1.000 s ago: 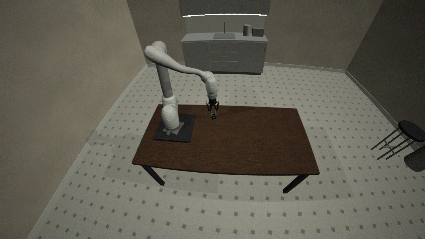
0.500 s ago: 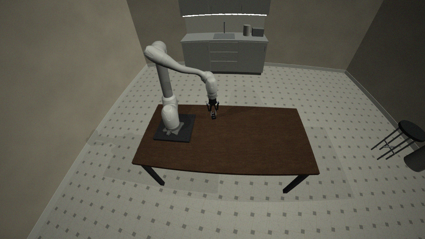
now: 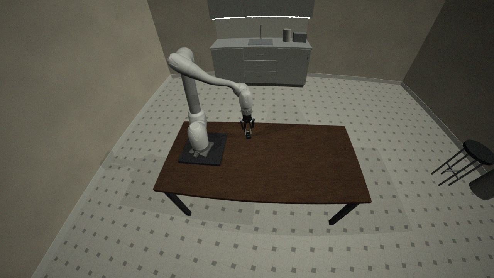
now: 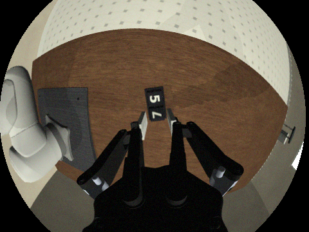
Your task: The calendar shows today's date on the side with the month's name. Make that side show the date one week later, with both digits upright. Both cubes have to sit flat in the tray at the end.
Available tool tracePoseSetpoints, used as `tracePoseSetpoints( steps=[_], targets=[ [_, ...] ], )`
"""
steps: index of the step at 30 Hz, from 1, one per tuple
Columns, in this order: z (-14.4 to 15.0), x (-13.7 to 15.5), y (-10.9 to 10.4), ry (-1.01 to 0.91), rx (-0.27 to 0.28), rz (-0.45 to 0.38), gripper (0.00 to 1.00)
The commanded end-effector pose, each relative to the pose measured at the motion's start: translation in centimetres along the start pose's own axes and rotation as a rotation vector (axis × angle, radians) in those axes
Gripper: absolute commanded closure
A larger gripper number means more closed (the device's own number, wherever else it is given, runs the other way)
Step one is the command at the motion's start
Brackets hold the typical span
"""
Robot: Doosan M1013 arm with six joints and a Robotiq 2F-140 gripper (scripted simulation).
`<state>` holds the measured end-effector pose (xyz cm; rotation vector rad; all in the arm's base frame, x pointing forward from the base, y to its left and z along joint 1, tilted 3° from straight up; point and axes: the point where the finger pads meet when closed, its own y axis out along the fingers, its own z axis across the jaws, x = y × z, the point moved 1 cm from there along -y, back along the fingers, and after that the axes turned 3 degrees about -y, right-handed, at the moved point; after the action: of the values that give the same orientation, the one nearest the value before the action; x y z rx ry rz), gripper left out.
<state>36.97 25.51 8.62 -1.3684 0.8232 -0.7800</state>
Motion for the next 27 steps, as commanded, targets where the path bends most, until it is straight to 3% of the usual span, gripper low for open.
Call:
tracePoseSetpoints(
  steps=[1,17,27],
  targets=[
    [0.0,0.0,0.0,0.000,0.000,0.000,0.64],
    [0.0,0.0,0.4,0.000,0.000,0.000,0.64],
    [0.0,0.0,2.1,0.000,0.000,0.000,0.64]
  ],
)
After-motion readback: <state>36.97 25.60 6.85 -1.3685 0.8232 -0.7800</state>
